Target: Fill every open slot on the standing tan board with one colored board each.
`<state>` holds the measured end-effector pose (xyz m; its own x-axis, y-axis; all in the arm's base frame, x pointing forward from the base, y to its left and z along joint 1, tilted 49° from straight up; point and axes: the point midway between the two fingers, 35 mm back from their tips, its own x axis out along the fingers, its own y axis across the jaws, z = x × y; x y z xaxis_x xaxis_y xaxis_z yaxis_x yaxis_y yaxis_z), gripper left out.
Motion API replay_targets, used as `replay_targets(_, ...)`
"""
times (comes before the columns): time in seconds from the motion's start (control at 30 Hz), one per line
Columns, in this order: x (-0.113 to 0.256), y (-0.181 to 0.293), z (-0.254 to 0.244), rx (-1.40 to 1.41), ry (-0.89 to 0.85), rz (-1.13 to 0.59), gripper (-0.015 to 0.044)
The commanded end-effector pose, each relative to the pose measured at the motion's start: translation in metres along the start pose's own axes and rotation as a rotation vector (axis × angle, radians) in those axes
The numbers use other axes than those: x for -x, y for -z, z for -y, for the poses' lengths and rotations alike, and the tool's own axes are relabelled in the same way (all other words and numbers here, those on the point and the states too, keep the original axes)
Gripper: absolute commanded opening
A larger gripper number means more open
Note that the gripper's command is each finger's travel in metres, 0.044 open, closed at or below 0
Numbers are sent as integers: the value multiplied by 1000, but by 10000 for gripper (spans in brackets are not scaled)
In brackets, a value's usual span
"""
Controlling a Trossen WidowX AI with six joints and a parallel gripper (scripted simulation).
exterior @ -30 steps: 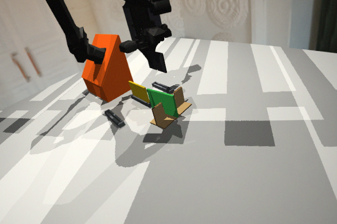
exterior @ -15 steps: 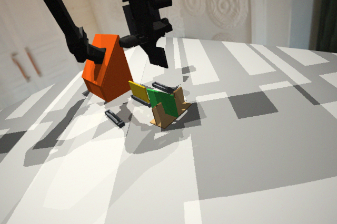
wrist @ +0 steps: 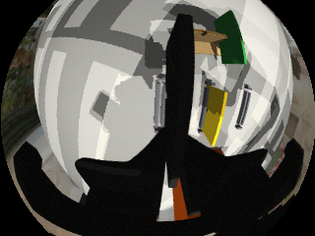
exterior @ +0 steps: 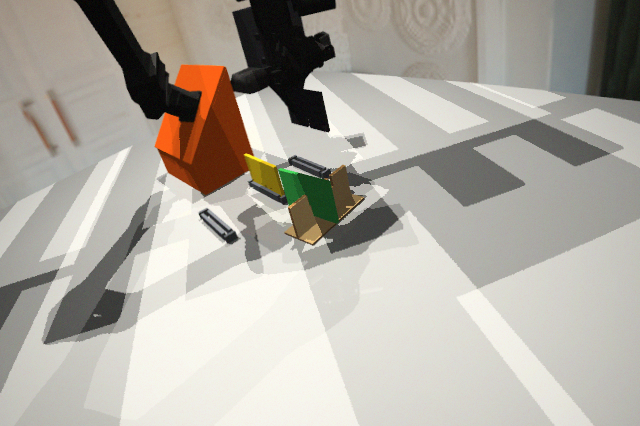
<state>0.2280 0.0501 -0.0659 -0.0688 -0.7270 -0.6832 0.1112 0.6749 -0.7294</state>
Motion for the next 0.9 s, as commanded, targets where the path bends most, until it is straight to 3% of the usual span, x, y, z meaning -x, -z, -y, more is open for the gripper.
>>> replay_targets(0.0,2,-9,2,6,-4,4,0)
replay_targets(0.87,2,-62,31,71,2,8,0)
